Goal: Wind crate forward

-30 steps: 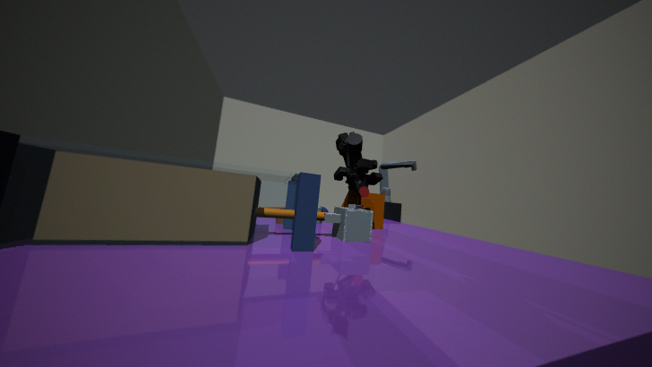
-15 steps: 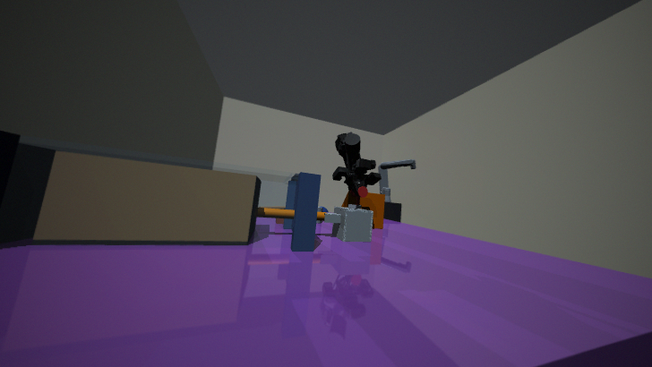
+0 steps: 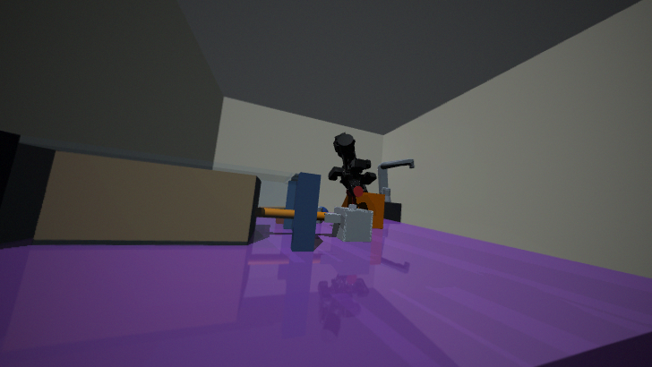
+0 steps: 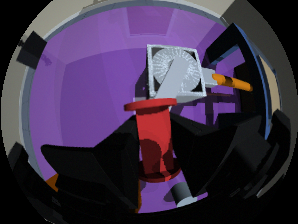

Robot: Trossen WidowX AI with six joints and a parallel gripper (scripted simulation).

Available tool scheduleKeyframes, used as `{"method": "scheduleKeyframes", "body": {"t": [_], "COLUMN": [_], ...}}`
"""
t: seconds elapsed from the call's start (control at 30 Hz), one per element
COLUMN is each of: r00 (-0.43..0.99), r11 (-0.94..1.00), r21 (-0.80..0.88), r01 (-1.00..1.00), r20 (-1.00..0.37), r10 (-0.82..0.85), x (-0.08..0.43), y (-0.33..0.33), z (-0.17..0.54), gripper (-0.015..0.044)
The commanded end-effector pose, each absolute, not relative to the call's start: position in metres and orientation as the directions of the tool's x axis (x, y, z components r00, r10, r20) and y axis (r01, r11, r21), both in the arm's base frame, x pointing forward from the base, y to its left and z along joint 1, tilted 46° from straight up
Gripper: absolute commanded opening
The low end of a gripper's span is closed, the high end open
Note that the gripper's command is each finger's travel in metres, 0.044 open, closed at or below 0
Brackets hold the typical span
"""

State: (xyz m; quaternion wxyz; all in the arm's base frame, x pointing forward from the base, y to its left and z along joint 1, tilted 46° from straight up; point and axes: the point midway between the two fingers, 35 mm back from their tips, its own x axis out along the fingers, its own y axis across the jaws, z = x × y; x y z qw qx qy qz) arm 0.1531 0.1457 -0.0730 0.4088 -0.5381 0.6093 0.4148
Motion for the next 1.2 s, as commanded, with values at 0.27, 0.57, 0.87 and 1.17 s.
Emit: {"method": "scheduleKeyframes", "body": {"t": [0.27, 0.57, 0.87, 1.17], "r00": [-0.067, -0.067, -0.066, -0.065], "r11": [0.079, 0.079, 0.079, 0.079], "r21": [0.043, 0.042, 0.041, 0.04], "r01": [-0.996, -0.996, -0.996, -0.996], "r20": [-0.94, -0.94, -0.94, -0.94], "r10": [-0.335, -0.335, -0.335, -0.336], "x": [0.177, 0.191, 0.206, 0.22], "y": [0.133, 0.13, 0.128, 0.128], "z": [-0.068, -0.066, -0.066, -0.068], "gripper": [0.0, 0.0, 0.0, 0.0]}}
